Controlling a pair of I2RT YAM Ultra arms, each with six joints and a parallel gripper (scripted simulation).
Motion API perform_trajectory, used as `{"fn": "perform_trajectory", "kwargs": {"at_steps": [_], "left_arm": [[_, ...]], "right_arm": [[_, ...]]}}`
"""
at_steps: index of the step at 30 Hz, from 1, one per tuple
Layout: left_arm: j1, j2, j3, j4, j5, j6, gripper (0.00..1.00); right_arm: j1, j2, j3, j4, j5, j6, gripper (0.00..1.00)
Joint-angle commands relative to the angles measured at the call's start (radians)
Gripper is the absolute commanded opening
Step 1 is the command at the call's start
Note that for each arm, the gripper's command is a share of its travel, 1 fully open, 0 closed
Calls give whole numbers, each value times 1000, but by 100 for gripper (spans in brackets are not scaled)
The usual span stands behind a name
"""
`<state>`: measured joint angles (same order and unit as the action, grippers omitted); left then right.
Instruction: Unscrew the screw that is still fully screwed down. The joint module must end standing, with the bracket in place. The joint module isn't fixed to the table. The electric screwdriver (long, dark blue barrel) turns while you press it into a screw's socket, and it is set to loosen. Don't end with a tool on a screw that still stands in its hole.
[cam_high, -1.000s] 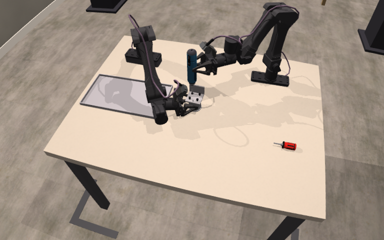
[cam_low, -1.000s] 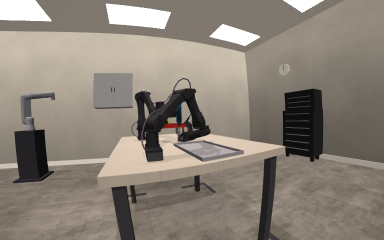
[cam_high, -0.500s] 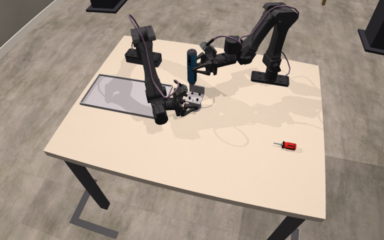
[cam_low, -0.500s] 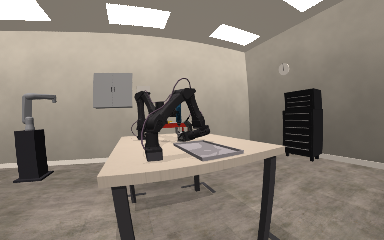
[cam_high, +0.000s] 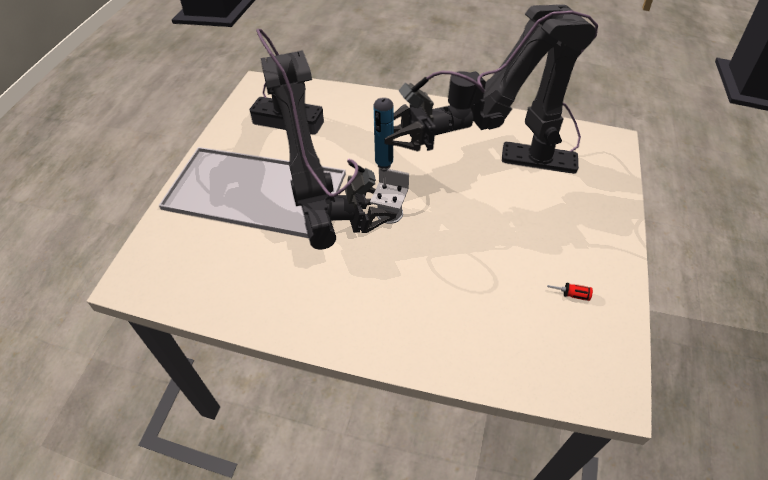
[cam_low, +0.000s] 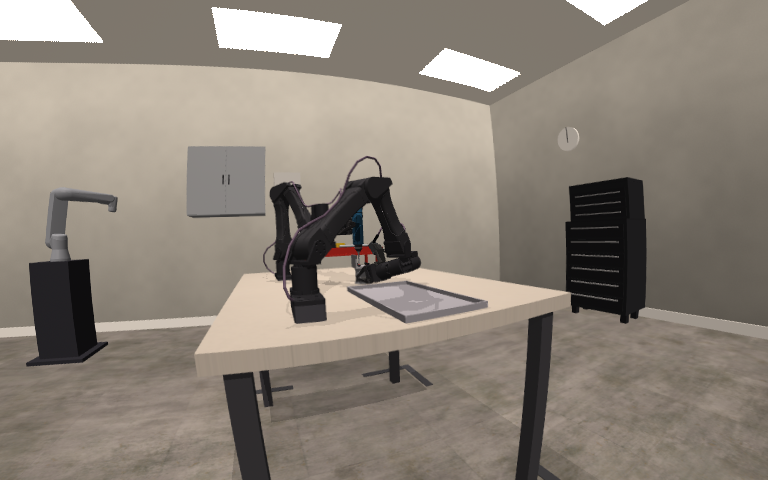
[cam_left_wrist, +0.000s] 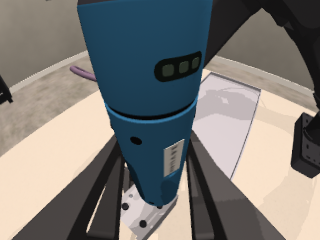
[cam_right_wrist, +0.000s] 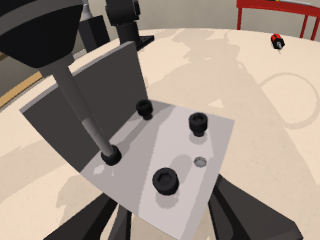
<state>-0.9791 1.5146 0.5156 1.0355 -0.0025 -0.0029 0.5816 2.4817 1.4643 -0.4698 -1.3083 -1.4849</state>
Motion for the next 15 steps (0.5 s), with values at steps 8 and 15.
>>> {"fn": "perform_trajectory", "kwargs": {"at_steps": [8, 15], "left_arm": [[-3, -1, 10, 72, -2, -8, 42], [-3, -8, 10, 72, -2, -8, 42]], "right_arm": [[8, -2, 28, -13, -30, -8, 59], [8, -2, 28, -13, -30, -8, 59]]}}
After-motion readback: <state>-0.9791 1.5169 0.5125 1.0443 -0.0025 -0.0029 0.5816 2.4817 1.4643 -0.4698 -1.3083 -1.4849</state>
